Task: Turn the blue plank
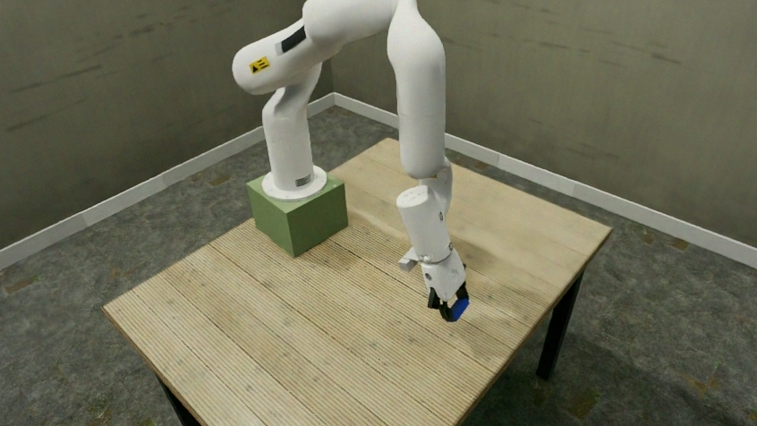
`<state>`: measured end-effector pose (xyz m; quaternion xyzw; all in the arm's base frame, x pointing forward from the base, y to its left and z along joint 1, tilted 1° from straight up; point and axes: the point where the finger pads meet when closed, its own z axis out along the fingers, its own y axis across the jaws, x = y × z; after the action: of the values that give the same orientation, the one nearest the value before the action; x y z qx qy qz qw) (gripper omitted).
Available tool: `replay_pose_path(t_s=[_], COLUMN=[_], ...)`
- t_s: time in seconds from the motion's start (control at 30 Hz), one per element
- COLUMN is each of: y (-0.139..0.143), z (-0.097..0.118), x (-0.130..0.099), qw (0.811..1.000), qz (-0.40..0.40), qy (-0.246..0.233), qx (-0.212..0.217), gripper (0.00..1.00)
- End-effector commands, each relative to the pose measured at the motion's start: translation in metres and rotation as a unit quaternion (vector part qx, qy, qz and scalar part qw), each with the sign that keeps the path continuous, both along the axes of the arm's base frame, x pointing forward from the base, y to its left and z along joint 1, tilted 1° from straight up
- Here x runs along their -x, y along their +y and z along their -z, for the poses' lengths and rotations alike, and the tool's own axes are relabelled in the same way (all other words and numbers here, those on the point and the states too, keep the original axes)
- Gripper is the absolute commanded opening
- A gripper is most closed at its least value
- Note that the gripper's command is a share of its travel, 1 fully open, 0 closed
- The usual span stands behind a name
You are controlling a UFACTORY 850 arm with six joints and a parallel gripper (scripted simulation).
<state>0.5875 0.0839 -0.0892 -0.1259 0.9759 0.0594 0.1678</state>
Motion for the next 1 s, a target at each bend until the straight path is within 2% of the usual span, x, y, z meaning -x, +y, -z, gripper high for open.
replay_pose_path(t_s=[0.0, 0.13, 0.37, 0.47, 0.97], y=[0.0020, 0.0024, 0.0021, 0.0014, 0.0009], z=[-0.0002, 0.0014, 0.0020, 0.0006, 0.0023], x=[-0.0004, -0.0007, 0.0008, 0.0018, 0.0037], qw=[0.999, 0.998, 0.990, 0.987, 0.985], qz=[0.009, 0.010, 0.013, 0.014, 0.015], qy=[-0.042, -0.061, -0.142, -0.161, -0.173], qx=[0.022, 0.016, -0.006, -0.010, -0.014], gripper=[0.72, 0.72, 0.72, 0.72, 0.72])
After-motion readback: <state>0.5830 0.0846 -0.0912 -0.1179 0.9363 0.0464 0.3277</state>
